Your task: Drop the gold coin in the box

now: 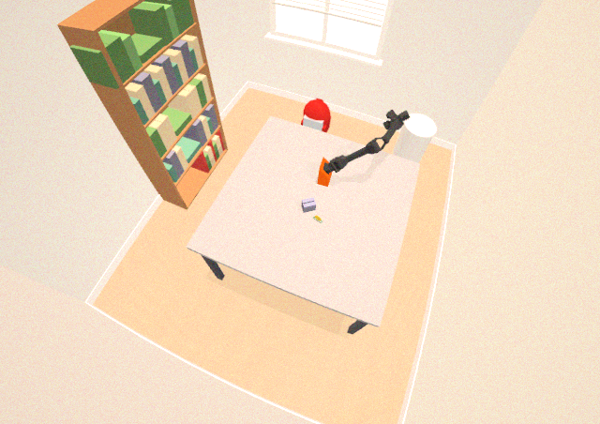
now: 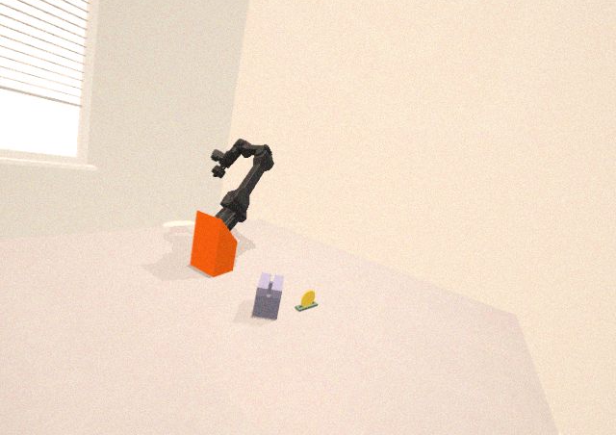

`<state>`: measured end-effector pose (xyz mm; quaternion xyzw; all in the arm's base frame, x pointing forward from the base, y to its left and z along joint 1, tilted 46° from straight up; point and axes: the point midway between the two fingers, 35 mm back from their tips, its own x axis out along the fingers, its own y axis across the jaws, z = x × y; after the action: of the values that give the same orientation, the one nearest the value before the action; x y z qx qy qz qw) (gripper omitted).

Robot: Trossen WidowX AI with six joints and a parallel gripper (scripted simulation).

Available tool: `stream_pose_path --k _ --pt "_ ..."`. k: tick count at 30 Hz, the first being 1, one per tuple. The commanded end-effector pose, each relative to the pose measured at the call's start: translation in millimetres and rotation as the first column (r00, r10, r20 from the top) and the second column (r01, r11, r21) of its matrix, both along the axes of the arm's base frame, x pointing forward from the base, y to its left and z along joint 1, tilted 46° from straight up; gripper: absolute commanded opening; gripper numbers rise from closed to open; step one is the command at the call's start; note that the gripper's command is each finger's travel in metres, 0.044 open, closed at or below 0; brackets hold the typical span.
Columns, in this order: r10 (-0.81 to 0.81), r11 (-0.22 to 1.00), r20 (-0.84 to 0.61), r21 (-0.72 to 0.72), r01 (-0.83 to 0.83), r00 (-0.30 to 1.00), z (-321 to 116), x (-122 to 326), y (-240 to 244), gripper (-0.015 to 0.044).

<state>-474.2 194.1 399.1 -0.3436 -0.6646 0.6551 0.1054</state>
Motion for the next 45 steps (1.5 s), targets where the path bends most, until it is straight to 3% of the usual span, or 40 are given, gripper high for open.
stream_pose_path --k 1,9,20,24,27,35,45 --pt "-0.005 1.0 -0.003 -0.004 0.005 1.0 0 1 2 0.0374" --pt "-0.22 0.965 -0.108 -0.168 0.201 0.969 -4 54 87 0.0164" --pt "-0.551 0.8 -0.233 -0.419 0.429 0.801 -10 165 190 0.0161" --pt "-0.614 0.755 -0.158 -0.401 0.518 0.773 -33 195 218 0.0161" --pt "-0.684 0.685 -0.154 -0.471 0.555 0.713 -46 222 236 0.0161" --pt "-0.839 0.528 -0.221 -0.555 0.642 0.498 -42 315 275 0.0161" --pt "-0.931 0.329 -0.345 -0.641 0.693 0.122 -16 471 282 0.0161"
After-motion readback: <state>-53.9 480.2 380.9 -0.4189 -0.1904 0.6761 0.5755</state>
